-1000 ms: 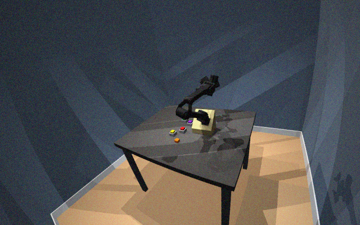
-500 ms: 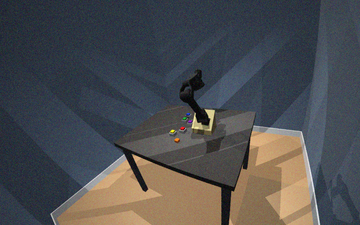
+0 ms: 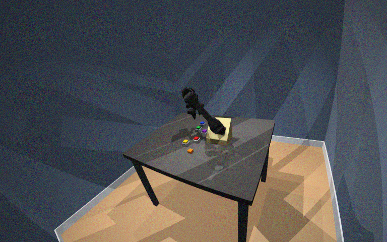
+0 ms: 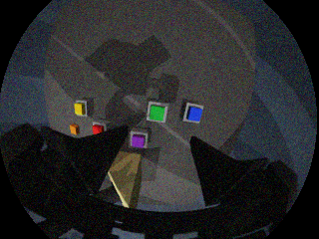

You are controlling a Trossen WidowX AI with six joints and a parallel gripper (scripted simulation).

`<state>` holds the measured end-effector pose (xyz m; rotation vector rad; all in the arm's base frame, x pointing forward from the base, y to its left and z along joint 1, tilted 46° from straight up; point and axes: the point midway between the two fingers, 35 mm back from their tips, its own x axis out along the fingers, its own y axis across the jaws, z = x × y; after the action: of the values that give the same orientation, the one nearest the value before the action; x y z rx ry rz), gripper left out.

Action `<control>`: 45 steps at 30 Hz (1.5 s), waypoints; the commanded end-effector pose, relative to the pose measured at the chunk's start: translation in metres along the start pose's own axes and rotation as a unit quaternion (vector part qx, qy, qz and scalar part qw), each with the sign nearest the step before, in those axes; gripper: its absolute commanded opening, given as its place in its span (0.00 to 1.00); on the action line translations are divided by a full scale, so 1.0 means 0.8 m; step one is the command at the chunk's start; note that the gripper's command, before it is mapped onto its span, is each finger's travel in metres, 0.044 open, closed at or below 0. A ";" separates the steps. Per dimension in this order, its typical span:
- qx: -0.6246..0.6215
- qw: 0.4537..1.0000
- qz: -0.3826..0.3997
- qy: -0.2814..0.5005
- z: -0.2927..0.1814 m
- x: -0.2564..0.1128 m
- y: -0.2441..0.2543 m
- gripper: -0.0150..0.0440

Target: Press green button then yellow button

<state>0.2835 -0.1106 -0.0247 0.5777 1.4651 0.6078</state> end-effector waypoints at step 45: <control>-0.010 0.999 0.012 0.033 -0.001 0.120 0.008 0.29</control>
<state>0.2851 -0.0449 -0.0849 0.5564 1.5096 0.6669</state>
